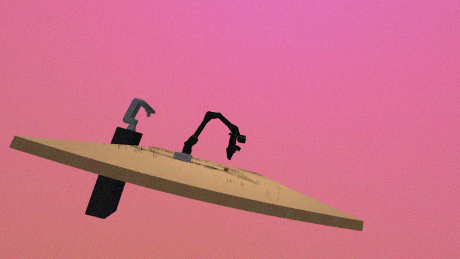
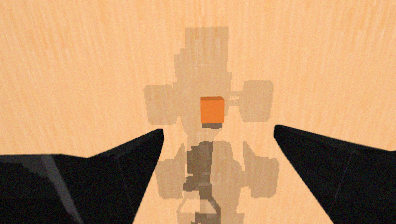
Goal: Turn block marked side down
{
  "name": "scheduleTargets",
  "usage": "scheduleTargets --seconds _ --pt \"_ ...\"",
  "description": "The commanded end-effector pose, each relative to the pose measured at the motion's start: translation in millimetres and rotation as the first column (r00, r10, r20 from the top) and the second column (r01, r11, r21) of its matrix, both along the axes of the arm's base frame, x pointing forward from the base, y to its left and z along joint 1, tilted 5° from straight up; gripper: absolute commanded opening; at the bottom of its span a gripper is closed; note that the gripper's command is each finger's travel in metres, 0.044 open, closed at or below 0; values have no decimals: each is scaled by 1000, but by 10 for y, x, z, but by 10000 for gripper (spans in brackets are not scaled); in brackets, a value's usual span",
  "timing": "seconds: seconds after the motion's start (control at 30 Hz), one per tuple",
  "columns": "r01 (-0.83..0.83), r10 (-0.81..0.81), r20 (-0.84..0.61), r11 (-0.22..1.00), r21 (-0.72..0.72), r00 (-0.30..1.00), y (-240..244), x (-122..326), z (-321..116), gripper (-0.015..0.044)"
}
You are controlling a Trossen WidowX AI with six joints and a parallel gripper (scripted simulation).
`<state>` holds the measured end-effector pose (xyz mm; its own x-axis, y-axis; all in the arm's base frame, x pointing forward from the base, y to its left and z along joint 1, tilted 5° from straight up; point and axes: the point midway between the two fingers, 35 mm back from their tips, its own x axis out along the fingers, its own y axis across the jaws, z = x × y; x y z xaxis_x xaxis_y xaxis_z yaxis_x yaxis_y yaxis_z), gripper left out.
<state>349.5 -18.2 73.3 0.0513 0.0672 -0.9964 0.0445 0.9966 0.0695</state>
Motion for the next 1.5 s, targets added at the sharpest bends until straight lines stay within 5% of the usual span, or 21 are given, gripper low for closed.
scheduleTargets --seconds 0.0,1.37,1.47 --pt "-7 7 -49 1000 0 999 -3 7 10 440" --pt "-7 7 -50 1000 0 999 50 0 -818 440" --pt "-7 7 -50 1000 0 999 50 0 -818 361"
